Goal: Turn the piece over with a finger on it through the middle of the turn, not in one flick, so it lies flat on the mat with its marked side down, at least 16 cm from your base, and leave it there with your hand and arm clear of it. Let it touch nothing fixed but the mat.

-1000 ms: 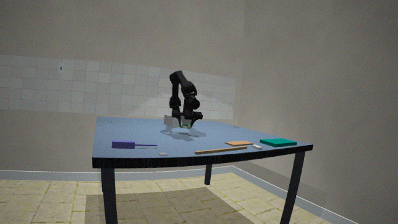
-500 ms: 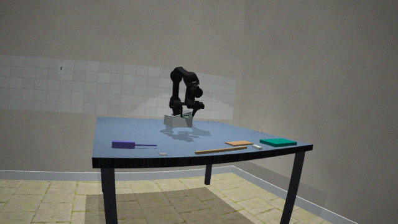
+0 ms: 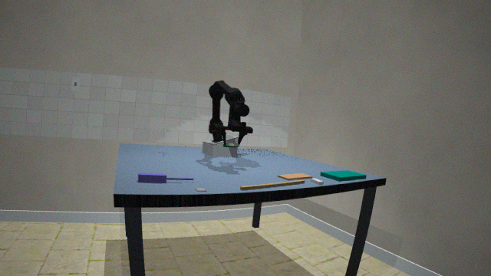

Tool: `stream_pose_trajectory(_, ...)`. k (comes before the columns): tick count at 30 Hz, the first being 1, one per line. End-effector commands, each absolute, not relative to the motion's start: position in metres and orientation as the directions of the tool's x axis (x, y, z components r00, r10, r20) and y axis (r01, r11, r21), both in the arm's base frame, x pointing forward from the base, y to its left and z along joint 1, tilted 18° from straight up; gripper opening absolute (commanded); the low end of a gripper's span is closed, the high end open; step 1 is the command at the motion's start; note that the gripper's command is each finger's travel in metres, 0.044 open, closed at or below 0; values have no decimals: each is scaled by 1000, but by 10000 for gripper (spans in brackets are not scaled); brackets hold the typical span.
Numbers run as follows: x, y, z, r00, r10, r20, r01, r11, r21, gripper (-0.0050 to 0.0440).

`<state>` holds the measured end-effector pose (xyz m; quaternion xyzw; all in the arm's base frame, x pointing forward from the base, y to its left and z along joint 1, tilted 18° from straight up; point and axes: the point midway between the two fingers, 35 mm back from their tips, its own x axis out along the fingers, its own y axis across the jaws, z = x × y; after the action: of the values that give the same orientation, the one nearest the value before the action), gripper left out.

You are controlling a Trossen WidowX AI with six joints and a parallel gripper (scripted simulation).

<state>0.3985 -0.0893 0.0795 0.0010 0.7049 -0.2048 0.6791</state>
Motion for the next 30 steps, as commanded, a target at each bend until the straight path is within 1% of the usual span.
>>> stream_pose_trajectory(1,398,-89,79,-82,-276,-958,280,916,-287,0)
stream_pose_trajectory(15,415,-93,82,98,-324,-941,278,917,-287,0)
stream_pose_trajectory(17,415,-93,82,98,-324,-941,278,917,-287,0)
stream_pose_trajectory(18,414,-93,77,70,-314,-947,285,916,-283,0)
stream_pose_trajectory(30,428,-97,79,222,-349,-910,282,917,-282,0)
